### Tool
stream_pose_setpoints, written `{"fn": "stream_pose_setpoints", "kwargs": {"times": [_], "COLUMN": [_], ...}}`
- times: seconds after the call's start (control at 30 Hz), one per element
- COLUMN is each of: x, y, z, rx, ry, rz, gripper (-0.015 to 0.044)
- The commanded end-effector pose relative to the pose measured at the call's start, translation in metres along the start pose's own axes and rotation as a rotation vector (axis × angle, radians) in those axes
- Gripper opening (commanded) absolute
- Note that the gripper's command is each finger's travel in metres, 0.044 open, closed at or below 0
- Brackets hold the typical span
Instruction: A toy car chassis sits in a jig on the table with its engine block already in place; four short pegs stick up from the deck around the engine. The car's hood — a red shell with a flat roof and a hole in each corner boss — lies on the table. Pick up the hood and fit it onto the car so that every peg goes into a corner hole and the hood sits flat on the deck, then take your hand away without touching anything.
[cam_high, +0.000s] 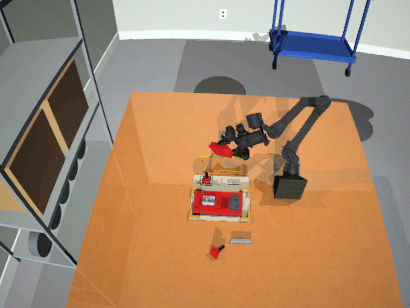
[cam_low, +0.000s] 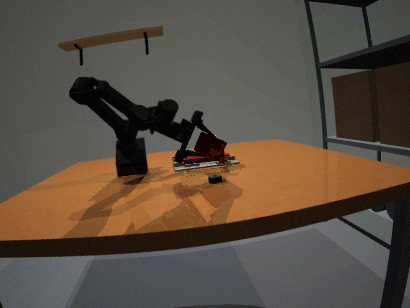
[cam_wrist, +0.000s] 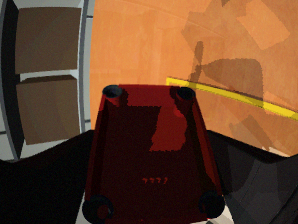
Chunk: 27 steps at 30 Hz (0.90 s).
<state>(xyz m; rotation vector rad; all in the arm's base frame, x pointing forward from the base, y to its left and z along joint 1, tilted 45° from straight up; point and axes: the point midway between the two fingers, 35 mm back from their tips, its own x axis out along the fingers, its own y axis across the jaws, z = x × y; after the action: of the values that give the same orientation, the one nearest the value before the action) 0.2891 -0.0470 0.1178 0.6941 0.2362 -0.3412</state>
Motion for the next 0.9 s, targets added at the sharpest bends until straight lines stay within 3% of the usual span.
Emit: {"fn": "stream_pose_setpoints", "kwargs": {"times": [0.0, 0.87], "x": [0.0, 0.006], "y": [0.0, -0.019], "z": [0.0, -0.001], "rx": [0.099, 0.897], "ry": [-0.001, 0.0], "rz": [0.002, 0.001], "gripper": [0.0, 0.0]}}
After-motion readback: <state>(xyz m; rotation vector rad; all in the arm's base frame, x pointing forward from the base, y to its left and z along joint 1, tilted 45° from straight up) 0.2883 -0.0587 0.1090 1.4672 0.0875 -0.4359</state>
